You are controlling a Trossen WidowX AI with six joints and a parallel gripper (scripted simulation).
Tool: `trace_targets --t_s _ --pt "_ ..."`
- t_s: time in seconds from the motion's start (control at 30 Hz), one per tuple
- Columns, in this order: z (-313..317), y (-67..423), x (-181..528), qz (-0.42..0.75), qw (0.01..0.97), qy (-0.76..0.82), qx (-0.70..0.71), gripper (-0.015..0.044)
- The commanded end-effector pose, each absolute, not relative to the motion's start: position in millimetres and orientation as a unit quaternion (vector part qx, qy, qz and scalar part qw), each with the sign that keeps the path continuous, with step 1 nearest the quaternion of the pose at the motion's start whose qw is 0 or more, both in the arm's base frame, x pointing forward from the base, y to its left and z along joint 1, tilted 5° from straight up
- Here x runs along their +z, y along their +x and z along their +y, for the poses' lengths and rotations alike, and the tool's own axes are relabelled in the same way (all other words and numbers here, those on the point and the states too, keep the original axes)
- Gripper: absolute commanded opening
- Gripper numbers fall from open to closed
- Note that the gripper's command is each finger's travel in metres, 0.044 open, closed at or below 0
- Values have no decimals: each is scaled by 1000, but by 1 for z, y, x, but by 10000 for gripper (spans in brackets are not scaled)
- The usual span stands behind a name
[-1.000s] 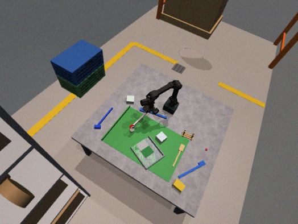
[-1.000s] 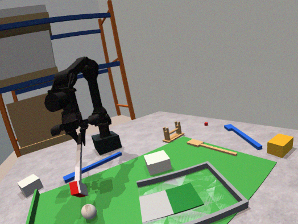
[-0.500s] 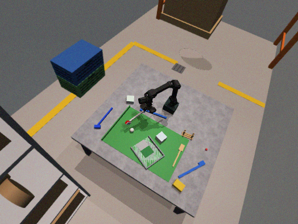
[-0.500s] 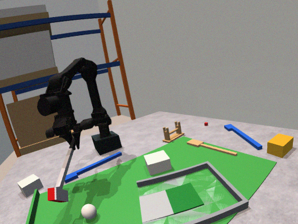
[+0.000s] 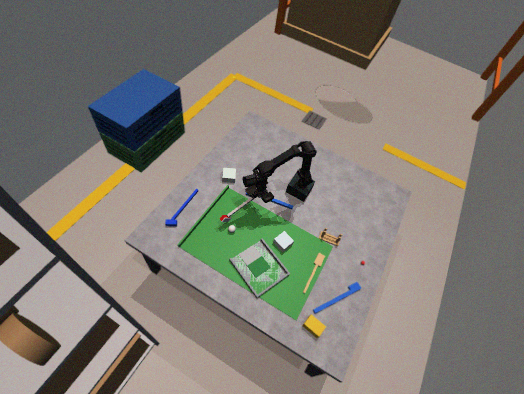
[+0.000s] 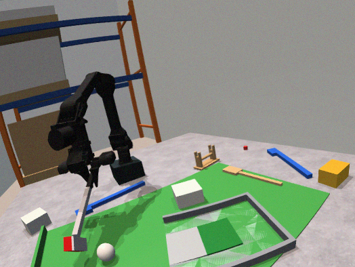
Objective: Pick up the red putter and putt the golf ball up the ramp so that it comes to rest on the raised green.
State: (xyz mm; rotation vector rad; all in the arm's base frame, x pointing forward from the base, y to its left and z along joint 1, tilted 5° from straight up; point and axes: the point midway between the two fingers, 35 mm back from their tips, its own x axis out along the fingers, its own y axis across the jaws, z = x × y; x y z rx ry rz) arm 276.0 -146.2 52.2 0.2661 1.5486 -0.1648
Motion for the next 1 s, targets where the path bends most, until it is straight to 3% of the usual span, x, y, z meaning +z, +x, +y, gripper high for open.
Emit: trace_targets --t_s 0.0,0.97 --pt "-145 275 44 698 702 121 -76 0" --pt "-159 271 26 698 702 120 -76 0"
